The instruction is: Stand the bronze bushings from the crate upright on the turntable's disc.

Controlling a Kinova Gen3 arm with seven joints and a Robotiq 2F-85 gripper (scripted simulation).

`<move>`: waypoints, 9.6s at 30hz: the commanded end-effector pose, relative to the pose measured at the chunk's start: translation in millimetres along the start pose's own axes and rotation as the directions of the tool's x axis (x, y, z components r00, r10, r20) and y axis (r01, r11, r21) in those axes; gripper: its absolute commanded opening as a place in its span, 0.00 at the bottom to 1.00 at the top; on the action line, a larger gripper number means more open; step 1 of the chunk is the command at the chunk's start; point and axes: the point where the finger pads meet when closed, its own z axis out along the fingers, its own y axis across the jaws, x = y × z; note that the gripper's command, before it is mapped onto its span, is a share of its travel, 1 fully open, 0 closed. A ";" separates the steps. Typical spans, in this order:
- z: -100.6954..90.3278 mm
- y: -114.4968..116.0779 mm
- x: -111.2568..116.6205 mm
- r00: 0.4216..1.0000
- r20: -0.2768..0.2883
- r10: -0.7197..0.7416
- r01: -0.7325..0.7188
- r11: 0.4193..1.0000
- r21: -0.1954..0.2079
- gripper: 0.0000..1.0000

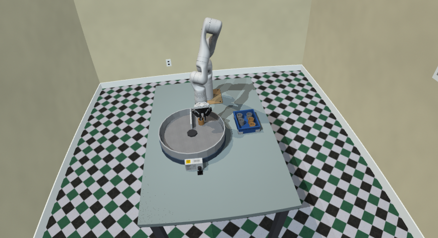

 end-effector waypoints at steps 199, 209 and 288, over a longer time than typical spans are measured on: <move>-50.5 -314.3 -8.9 1.000 -0.002 -0.008 0.008 1.000 -0.005 0.12; -50.5 -314.3 -8.9 1.000 -0.002 -0.008 0.008 1.000 -0.005 0.12; 21.7 -312.7 -9.5 1.000 0.001 -0.006 0.006 1.000 -0.007 0.12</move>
